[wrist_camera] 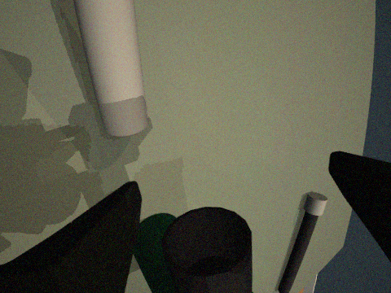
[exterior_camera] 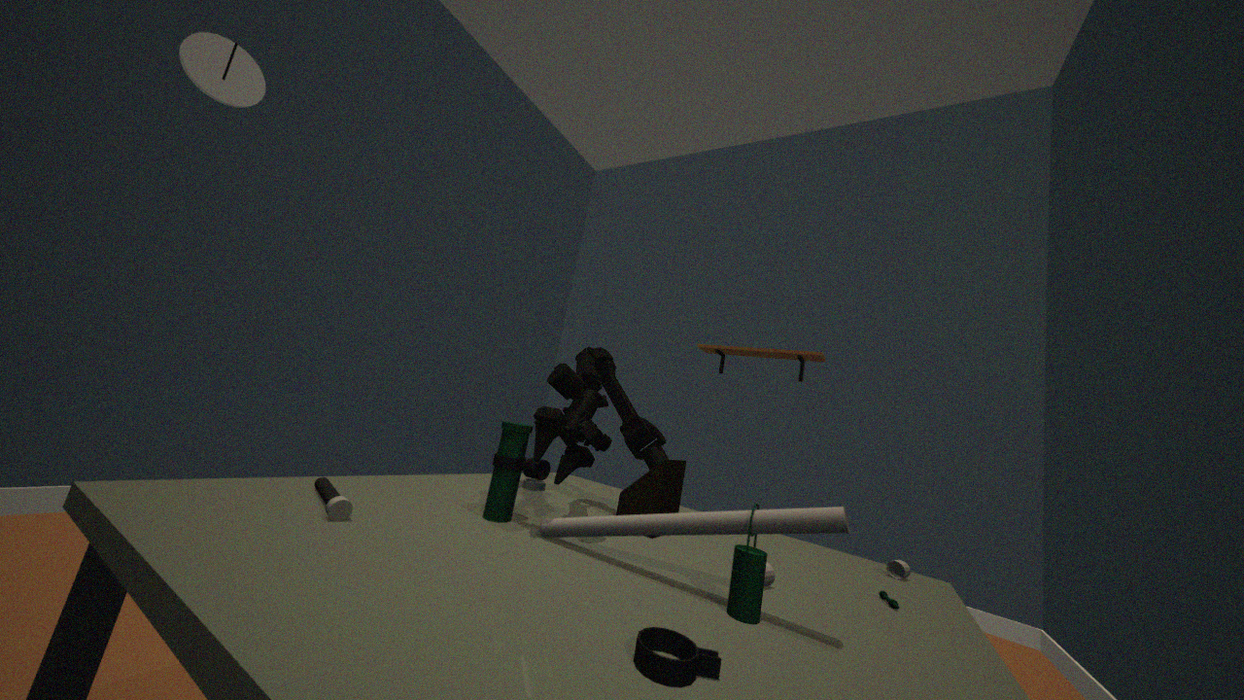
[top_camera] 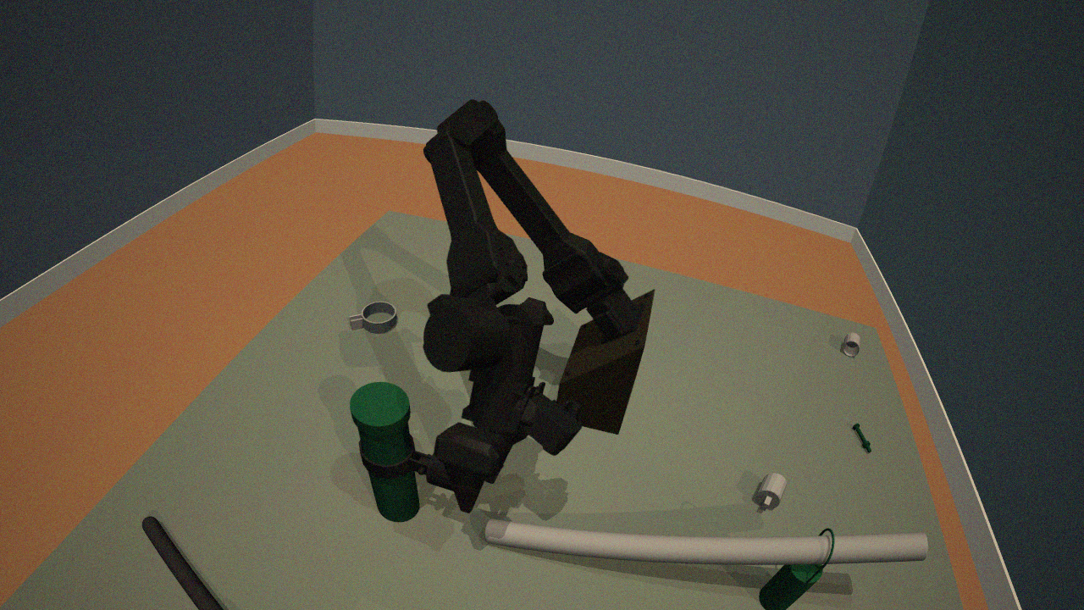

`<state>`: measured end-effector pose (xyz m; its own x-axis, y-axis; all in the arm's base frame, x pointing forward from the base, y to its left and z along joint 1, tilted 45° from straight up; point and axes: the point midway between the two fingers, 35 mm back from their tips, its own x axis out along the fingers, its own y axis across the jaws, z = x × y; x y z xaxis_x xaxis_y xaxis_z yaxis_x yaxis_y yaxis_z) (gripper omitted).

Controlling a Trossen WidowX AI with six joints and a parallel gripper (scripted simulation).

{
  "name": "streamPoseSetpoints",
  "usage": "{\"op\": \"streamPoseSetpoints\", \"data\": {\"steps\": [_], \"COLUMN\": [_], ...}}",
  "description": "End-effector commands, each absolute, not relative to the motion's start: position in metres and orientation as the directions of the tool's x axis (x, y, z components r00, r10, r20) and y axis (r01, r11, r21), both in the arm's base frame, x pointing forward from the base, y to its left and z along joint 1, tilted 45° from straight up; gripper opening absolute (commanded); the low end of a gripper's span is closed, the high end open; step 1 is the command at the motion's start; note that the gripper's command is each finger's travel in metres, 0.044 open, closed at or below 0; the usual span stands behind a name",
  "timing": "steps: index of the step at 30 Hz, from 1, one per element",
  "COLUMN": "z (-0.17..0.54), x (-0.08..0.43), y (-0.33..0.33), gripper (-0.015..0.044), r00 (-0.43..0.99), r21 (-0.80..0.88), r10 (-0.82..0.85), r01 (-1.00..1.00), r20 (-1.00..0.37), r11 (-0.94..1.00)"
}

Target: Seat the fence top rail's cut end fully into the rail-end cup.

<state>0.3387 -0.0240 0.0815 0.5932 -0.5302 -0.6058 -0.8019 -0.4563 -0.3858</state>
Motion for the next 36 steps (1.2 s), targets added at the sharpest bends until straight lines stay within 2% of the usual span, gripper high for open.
{"op": "streamPoseSetpoints", "data": {"steps": [1, 5, 13, 19, 25, 28, 36], "z": [0.081, 0.079, 0.070, 0.065, 0.063, 0.063, 0.063], "x": [0.336, 0.338, 0.331, 0.320, 0.304, 0.299, 0.299], "y": [-0.014, -0.007, 0.047, 0.087, 0.124, 0.133, 0.133], "gripper": [0.0440, 0.0440, 0.0440, 0.0440, 0.0440, 0.0440, 0.0440], "r00": [0.591, 0.591, 0.573, 0.570, 0.579, 0.584, 0.584], "r21": [-0.384, -0.449, -0.691, -0.755, -0.717, -0.692, -0.692], "r10": [-0.535, -0.523, -0.500, -0.496, -0.497, -0.498, -0.498], "r01": [-0.804, -0.807, -0.719, -0.519, -0.235, -0.158, -0.158], "r20": [-0.604, -0.615, -0.649, -0.655, -0.646, -0.641, -0.641], "r11": [-0.454, -0.384, 0.073, 0.401, 0.657, 0.705, 0.705]}}
